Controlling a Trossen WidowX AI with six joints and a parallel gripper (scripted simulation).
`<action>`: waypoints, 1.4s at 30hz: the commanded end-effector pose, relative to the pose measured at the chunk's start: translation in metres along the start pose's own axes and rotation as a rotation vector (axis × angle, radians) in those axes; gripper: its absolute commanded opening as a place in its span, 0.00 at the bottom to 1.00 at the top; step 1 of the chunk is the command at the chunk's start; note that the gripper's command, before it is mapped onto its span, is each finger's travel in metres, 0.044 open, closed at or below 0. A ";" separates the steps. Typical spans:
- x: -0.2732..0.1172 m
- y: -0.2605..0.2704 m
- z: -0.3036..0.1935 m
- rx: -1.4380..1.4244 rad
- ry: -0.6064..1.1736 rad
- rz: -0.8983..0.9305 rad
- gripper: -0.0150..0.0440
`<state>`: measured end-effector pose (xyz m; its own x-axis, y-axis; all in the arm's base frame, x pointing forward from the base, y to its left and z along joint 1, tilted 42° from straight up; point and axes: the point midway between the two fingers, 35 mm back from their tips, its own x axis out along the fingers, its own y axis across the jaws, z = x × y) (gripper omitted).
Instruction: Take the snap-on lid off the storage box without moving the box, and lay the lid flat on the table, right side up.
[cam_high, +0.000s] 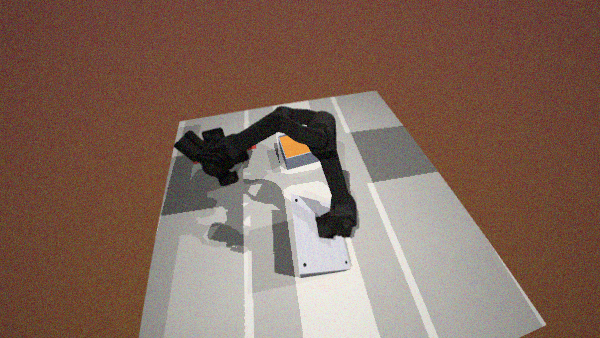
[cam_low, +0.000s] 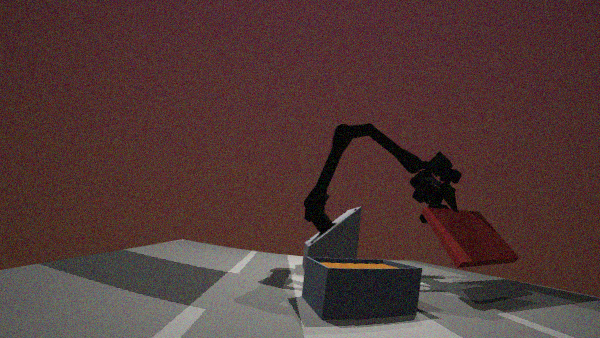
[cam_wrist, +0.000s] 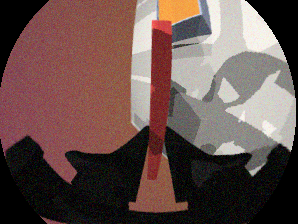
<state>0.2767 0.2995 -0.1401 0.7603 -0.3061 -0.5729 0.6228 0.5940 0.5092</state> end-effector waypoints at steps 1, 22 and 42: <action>0.002 -0.002 0.000 0.000 -0.004 0.008 0.25; 0.013 -0.015 0.000 0.000 -0.004 0.008 0.25; 0.023 -0.027 0.001 0.000 -0.005 0.008 0.25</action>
<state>0.2777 0.2767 -0.1656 0.7614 -0.3077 -0.5706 0.6220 0.5947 0.5094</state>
